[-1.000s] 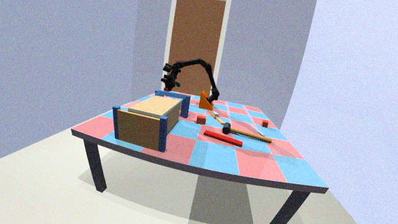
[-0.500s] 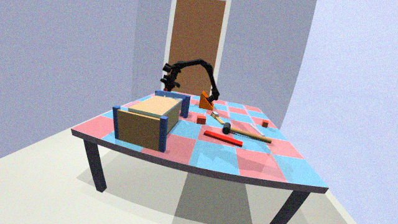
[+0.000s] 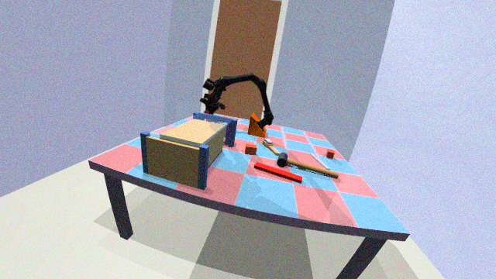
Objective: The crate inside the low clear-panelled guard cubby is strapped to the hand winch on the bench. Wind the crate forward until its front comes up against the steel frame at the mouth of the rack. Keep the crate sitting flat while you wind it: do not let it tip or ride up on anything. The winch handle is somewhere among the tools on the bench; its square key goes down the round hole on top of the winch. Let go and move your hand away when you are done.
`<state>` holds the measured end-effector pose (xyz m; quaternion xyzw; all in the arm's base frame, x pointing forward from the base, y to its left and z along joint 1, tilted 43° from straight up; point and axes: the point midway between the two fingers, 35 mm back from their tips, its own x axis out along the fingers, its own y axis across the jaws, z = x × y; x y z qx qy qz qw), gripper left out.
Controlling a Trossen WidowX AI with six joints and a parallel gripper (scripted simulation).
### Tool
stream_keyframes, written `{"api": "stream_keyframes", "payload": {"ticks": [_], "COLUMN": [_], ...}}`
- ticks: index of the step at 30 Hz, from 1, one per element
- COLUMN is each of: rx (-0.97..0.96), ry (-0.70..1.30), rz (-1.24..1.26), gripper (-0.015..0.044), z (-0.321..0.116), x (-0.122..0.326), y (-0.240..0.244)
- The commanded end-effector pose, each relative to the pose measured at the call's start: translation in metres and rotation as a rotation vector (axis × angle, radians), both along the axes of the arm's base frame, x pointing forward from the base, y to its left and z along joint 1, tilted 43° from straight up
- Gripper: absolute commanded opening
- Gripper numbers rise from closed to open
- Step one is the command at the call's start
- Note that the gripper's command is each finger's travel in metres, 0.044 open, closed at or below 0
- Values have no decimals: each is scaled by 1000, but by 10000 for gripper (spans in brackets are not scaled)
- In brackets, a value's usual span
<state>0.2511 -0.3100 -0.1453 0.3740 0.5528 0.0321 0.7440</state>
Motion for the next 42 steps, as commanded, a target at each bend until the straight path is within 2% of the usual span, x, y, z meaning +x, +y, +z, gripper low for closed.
{"api": "stream_keyframes", "payload": {"ticks": [1,42], "rx": [21,26], "ry": [-20,-22], "rz": [8,9], "gripper": [0,0], "z": [6,36], "x": [14,39], "y": [12,47]}}
